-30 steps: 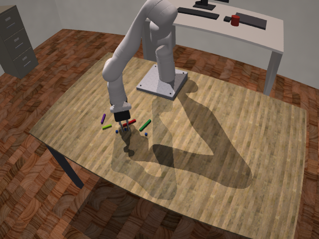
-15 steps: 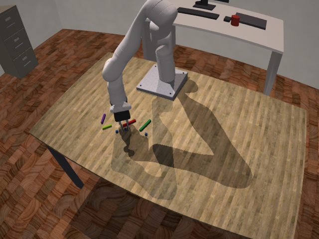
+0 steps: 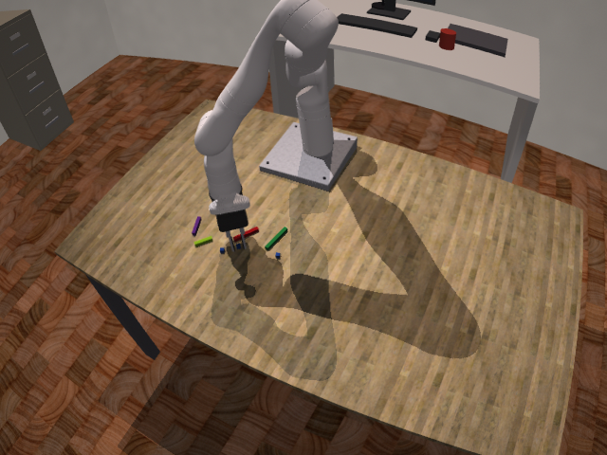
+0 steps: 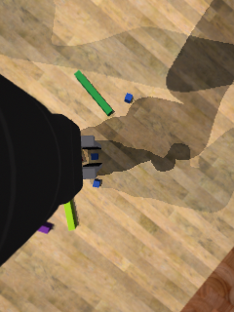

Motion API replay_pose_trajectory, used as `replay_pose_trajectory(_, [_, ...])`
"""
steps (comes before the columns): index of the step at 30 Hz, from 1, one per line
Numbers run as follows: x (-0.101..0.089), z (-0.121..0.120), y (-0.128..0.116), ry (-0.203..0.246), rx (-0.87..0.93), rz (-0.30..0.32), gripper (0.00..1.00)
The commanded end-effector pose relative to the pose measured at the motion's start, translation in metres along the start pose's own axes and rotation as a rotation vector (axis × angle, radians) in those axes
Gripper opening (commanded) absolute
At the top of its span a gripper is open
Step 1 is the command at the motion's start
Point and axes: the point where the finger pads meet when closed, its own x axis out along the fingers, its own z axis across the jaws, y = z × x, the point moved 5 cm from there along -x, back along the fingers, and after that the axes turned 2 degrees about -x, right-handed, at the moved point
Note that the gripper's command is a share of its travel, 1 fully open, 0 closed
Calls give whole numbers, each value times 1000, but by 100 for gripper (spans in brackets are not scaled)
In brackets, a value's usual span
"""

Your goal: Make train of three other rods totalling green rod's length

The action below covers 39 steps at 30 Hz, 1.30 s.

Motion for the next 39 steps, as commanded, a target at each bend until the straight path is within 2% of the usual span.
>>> replay_pose_trajectory(1, [-1,0,0,-1,0,1,54])
replay_pose_trajectory(4, [-1,0,0,-1,0,1,54])
replay_pose_trajectory(5, [-1,0,0,-1,0,1,24])
replay_pose_trajectory(39, [-1,0,0,-1,0,1,24])
